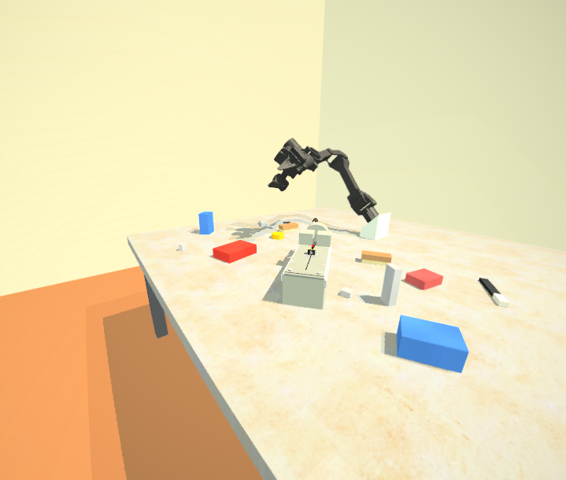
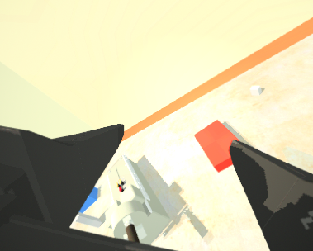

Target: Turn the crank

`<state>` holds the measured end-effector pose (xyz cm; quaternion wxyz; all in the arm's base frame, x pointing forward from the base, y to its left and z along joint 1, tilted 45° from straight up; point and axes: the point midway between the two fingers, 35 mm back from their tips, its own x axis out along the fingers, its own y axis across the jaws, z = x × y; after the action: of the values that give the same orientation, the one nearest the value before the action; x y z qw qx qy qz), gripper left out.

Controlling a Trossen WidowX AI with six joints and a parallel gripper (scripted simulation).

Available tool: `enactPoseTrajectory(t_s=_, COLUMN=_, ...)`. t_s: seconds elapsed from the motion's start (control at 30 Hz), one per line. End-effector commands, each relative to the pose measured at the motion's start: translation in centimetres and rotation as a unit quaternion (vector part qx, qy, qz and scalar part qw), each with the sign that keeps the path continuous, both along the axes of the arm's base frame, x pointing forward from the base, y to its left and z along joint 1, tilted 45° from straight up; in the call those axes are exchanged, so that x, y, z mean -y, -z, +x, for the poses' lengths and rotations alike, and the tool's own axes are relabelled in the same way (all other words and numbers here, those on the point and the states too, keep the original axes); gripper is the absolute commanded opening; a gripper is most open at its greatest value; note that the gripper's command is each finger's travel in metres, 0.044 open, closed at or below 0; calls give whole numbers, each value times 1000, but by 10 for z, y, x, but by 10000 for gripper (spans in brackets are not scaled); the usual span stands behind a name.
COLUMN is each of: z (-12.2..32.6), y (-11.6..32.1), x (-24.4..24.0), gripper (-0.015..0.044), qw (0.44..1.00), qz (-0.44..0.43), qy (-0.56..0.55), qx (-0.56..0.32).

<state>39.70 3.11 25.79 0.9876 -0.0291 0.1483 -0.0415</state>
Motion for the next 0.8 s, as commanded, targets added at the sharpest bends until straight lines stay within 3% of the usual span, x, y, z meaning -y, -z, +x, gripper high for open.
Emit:
enactPoseTrajectory(t_s=0.0, z=15, y=14, x=-14, gripper=440, qw=999, qz=-23, qy=2, qx=-33)
enactPoseTrajectory(t_s=0.77, z=67, y=116, x=-99, gripper=440, qw=968, qz=-175, qy=17, qx=-181)
